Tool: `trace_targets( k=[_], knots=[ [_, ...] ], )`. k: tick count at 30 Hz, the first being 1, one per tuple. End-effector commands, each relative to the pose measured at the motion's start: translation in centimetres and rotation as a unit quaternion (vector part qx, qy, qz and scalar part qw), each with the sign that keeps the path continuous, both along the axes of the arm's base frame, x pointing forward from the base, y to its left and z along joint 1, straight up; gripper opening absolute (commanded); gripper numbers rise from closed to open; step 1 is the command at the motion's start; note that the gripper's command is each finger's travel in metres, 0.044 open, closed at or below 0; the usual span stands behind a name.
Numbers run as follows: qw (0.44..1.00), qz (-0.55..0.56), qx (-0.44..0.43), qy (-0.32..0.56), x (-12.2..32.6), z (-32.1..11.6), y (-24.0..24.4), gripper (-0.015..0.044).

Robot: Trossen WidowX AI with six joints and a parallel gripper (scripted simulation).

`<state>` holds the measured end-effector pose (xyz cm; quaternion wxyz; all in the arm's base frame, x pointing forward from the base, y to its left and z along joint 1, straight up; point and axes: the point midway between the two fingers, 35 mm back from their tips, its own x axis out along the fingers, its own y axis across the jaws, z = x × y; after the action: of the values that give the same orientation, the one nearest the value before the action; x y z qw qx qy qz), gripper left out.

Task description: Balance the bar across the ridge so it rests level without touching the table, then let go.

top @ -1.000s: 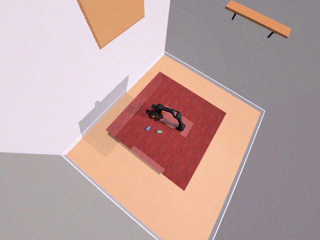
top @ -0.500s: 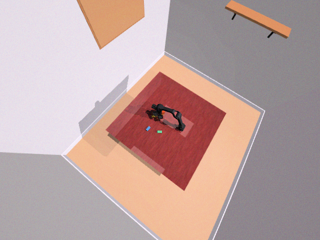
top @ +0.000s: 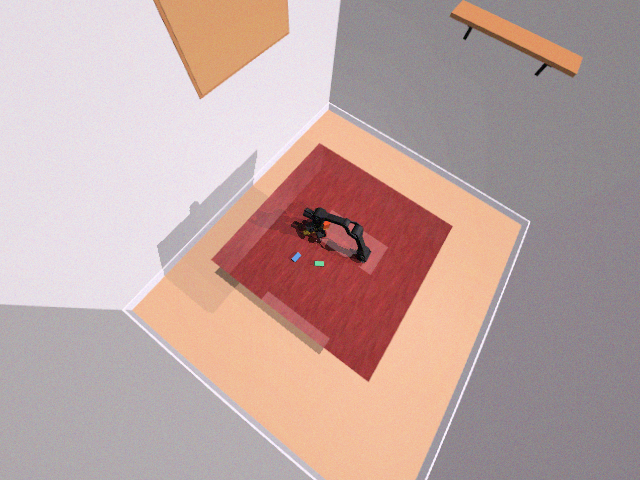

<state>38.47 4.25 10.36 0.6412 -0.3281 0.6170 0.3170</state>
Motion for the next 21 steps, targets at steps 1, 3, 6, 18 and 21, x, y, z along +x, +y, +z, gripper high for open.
trace_targets(
  k=[1, 3, 6, 18, 21],
  knots=[
    [1.0, 0.001, 0.001, 0.0, 0.01, -0.13, 0.05, 0.0],
    [1.0, 0.001, 0.001, 0.0, 0.01, -0.15, 0.05, 0.0],
    [1.0, 0.001, 0.001, 0.0, 0.01, -0.18, 0.05, 0.0],
    [1.0, 0.001, 0.001, 0.0, 0.01, -0.28, 0.06, 0.0],
    [1.0, 0.001, 0.001, 0.0, 0.01, -0.3, 0.06, 0.0]
  ],
)
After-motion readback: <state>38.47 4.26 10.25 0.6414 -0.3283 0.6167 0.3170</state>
